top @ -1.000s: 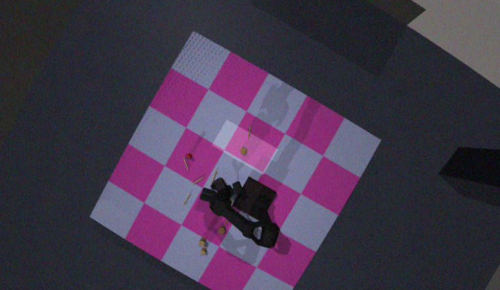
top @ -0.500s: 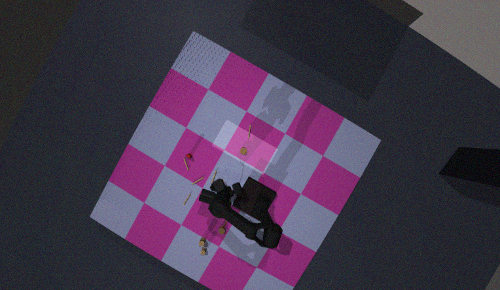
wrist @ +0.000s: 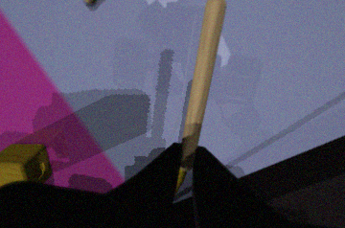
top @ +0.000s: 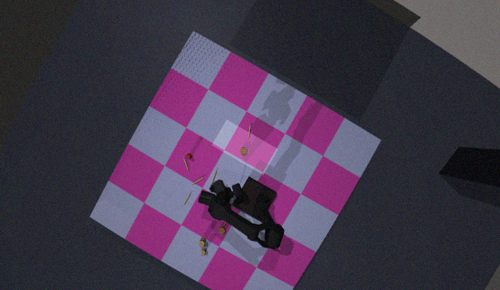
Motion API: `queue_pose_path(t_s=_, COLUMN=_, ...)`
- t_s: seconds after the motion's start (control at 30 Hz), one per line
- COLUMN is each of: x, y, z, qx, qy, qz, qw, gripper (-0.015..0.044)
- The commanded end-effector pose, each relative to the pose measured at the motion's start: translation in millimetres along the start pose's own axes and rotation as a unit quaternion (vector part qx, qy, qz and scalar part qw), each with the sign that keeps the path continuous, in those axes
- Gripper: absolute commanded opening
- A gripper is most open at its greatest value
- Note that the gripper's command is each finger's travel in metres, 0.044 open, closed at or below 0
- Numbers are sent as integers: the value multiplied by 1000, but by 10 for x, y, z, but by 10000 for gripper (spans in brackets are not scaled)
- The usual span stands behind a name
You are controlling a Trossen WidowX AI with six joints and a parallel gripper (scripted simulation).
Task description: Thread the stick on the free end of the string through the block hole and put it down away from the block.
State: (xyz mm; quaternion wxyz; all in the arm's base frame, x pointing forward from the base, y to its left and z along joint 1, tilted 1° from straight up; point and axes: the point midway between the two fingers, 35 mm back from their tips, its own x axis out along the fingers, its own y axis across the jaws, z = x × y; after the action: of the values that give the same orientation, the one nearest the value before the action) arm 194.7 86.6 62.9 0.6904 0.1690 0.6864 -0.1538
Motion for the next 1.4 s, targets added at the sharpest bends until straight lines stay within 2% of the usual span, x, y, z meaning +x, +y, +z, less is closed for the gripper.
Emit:
queue_pose_path(t_s=0.0, x=-25, y=16, z=-20, qx=1, qy=-6, qz=-5, qw=1000, gripper=0)
queue_pose_path(t_s=1.37, x=-390, y=235, z=-339, qx=0, qy=-77, qz=-21, qw=997, gripper=0)
